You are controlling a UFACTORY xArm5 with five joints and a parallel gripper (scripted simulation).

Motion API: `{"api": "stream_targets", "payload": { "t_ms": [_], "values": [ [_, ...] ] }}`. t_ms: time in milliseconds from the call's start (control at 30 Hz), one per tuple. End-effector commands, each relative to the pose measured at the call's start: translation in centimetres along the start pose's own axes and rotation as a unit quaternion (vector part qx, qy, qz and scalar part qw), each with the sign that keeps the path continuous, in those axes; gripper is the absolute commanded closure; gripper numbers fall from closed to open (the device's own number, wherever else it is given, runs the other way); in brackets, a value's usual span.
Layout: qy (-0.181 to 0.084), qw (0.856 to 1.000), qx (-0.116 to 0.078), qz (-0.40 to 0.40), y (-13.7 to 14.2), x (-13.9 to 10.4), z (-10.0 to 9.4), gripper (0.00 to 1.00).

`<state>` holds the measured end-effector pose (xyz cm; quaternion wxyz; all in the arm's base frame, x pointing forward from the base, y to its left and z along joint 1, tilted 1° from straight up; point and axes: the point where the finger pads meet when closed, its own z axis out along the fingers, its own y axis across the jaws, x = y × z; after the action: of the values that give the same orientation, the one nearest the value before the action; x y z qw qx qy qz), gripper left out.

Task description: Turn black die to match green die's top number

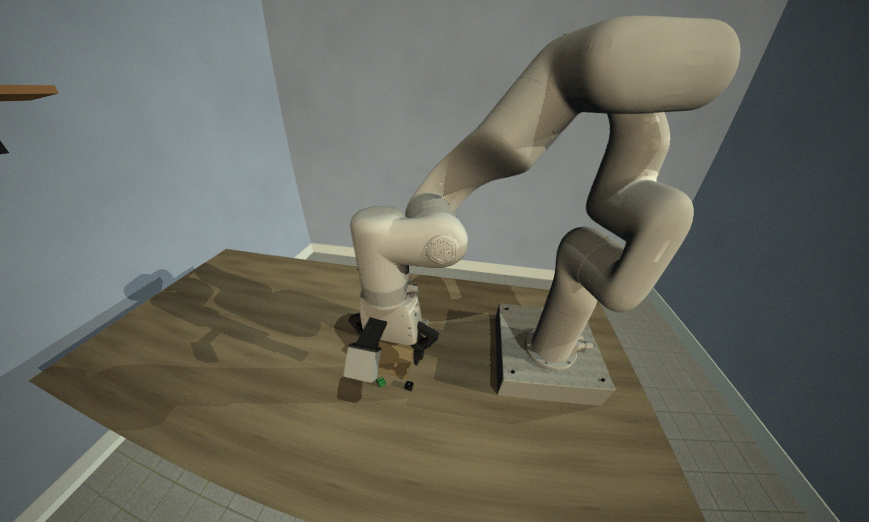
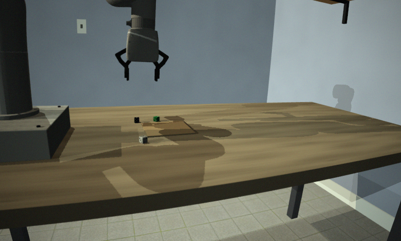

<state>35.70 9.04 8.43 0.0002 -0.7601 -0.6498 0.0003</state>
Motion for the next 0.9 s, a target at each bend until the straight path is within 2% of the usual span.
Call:
{"api": "stream_targets", "payload": {
  "t_ms": [0, 533, 600, 667, 800, 867],
  "values": [
    [0.003, 1.000, -0.008, 0.012, -1.9, -1.0, 0.0, 0.00],
    [0.003, 1.000, -0.008, 0.012, -1.9, -1.0, 0.1, 0.00],
    [0.003, 1.000, -0.008, 0.013, -1.8, -0.9, 1.2, 0.00],
    [0.003, 1.000, -0.008, 0.013, -1.8, -0.9, 1.2, 0.00],
    [0.003, 1.000, -0.008, 0.013, -1.8, -0.5, 5.0, 0.00],
    [0.003, 1.000, -0.008, 0.013, -1.9, -0.5, 5.4, 0.00]
  ]
}}
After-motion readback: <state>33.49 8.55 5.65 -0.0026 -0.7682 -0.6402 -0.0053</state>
